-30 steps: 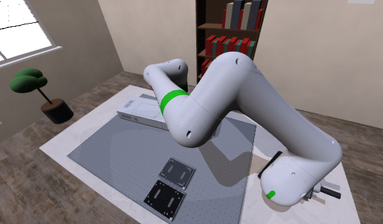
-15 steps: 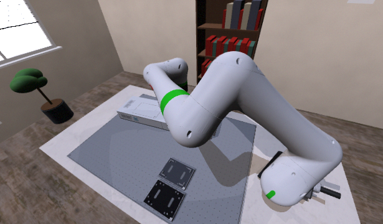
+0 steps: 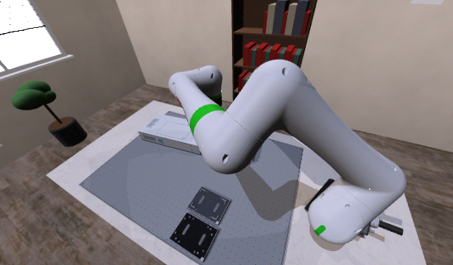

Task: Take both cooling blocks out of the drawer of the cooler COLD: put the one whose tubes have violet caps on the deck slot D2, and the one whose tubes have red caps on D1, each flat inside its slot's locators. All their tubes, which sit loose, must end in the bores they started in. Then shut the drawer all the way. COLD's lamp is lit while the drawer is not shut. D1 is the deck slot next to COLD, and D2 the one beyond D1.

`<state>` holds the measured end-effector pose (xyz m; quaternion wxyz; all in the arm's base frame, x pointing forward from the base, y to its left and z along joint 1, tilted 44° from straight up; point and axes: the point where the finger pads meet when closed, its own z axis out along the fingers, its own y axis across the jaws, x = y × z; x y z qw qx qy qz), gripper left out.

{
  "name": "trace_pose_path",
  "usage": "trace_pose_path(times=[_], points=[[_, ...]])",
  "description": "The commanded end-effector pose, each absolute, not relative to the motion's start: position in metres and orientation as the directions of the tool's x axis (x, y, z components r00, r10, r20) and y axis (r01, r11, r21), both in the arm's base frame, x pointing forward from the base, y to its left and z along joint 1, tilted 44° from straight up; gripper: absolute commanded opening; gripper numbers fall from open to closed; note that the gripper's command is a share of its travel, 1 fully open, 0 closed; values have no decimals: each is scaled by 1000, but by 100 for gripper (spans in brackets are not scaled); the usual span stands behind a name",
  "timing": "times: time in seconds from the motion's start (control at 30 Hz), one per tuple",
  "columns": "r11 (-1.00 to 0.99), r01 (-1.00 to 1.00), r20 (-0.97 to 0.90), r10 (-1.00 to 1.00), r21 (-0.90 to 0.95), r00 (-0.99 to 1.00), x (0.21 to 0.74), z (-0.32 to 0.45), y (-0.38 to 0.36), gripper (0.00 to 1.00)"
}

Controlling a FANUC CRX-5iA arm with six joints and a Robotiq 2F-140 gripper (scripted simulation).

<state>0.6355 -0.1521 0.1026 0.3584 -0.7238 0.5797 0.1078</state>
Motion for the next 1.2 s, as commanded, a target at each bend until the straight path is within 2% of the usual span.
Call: trace_pose_path(times=[0.0, 1.17], points=[[-71, -916, -570, -763, -395, 304, 635, 106, -155, 10], [-71, -916, -570, -763, -395, 304, 624, 135, -182, 10]])
